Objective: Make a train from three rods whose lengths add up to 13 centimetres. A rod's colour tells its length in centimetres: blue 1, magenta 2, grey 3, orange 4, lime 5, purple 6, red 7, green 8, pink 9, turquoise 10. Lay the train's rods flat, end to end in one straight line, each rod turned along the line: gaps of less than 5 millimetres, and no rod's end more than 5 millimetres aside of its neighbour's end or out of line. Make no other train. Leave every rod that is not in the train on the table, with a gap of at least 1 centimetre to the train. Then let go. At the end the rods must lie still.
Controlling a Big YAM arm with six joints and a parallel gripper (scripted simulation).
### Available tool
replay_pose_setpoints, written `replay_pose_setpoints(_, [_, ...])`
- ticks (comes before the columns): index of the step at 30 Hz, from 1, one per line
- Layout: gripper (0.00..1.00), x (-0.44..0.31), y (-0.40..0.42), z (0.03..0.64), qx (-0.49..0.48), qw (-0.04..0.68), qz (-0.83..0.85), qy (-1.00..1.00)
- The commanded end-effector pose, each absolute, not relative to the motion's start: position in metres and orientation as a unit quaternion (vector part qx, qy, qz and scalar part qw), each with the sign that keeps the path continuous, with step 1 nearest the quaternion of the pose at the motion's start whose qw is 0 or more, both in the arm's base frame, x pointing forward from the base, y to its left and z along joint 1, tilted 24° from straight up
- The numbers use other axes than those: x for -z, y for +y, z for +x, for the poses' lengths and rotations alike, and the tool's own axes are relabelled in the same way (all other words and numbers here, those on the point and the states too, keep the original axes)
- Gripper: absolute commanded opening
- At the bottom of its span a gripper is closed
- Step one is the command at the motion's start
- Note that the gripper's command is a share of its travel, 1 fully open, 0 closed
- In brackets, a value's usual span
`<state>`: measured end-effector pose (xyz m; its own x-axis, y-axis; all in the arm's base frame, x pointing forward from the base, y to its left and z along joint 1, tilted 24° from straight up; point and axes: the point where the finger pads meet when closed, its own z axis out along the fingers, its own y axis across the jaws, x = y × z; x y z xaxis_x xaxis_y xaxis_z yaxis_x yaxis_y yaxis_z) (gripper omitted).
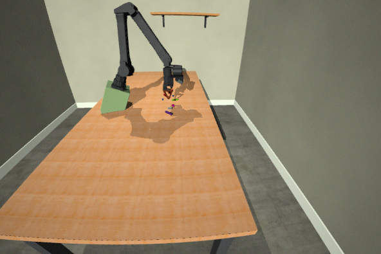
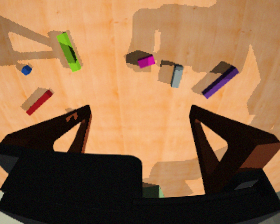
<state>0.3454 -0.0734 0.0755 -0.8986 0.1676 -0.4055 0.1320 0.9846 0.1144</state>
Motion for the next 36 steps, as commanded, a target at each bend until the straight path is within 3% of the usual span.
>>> replay_pose_setpoints(1, [1.00,-0.0687,-0.0679,0.3448,-0.047,0.205,0.074,0.975])
replay_pose_setpoints(36, [1.00,-0.0687,-0.0690,0.3446,-0.048,0.205,0.081,0.974])
